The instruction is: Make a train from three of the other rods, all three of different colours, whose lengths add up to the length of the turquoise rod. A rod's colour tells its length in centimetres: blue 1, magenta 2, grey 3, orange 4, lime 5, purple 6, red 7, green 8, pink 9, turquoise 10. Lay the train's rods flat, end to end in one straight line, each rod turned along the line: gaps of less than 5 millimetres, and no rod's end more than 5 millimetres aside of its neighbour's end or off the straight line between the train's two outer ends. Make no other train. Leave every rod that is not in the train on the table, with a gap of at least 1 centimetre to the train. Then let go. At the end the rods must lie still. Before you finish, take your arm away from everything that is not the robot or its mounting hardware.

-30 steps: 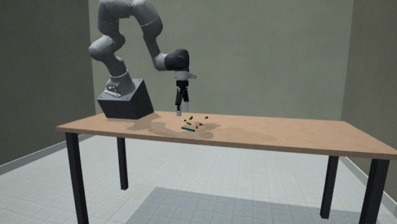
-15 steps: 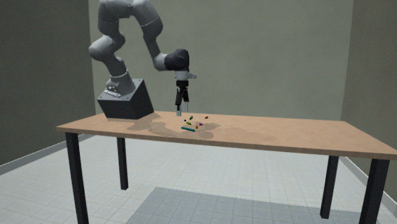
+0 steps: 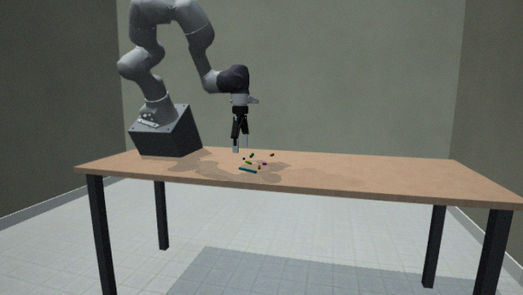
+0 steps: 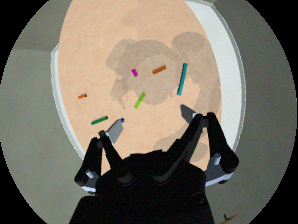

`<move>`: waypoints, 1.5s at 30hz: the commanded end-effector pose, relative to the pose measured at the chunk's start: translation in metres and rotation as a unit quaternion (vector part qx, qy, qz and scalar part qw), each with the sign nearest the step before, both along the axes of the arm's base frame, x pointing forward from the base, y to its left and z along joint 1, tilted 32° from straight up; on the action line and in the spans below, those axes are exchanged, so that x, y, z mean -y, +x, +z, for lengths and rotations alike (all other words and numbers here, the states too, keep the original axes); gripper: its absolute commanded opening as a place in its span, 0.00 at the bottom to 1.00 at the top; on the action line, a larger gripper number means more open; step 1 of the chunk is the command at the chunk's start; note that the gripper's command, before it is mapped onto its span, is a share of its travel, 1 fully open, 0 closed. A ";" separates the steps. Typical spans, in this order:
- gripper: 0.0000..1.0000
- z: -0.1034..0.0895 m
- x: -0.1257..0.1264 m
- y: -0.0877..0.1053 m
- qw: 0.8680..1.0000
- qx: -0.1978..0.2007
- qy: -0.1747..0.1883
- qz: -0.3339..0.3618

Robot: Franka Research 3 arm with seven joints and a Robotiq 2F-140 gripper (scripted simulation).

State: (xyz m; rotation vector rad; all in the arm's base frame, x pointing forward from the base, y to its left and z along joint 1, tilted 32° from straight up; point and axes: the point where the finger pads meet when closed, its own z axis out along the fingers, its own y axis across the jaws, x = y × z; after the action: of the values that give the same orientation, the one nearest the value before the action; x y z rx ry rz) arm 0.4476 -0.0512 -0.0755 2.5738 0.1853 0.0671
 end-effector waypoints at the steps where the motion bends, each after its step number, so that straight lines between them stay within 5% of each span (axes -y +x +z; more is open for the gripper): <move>1: 1.00 -0.001 0.000 0.000 1.000 0.002 0.001 -0.001; 17: 1.00 -0.001 -0.001 0.000 1.000 0.000 0.001 0.001; 20: 1.00 -0.006 -0.009 0.009 0.996 -0.045 -0.008 0.076; 30: 1.00 -0.010 -0.015 0.015 0.988 -0.081 -0.014 0.133; 45: 1.00 -0.017 -0.029 0.026 0.958 -0.149 -0.025 0.242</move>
State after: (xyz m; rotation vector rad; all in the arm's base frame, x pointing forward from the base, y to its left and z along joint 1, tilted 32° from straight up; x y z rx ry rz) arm 0.4719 -0.0224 -0.0919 2.4729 0.7367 -0.0626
